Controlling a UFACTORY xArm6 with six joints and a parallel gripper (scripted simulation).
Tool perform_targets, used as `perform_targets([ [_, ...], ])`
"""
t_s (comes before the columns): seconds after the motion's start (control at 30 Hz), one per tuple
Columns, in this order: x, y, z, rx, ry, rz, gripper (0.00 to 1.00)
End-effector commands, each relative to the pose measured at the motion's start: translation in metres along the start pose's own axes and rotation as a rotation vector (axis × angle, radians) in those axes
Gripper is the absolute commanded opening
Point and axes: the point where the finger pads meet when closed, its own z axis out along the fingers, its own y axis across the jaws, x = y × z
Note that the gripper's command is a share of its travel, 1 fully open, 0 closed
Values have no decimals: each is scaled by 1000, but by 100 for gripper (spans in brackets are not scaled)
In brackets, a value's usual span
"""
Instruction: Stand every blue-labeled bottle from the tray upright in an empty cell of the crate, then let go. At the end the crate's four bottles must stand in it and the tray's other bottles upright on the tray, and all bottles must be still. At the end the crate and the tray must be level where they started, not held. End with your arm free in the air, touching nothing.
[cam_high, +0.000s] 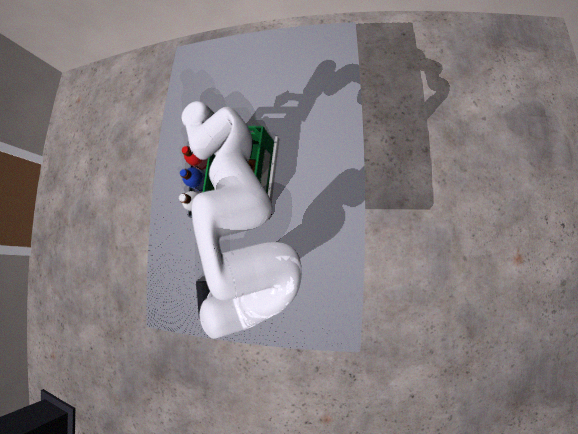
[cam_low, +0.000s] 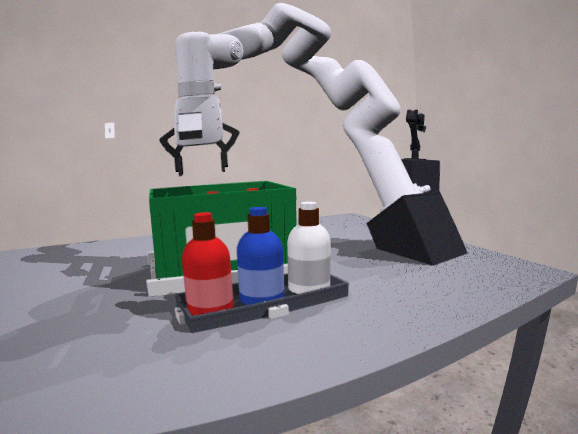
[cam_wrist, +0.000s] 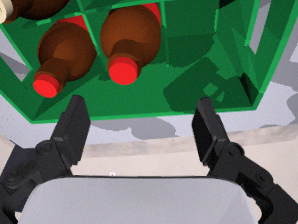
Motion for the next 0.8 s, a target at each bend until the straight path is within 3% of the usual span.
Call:
perform_targets([
  [0.0, -2, -4, -8, -10, 29, 140, 100],
  [0.3, -5, -13, -19, -13, 75, 377, 100],
  [0.4, -5, -13, -19, -13, 75, 377, 100],
  [0.6, -8, -22, -28, -7, 118, 589, 100],
  [0.77, -8, -22, -28, -6, 121, 603, 100],
])
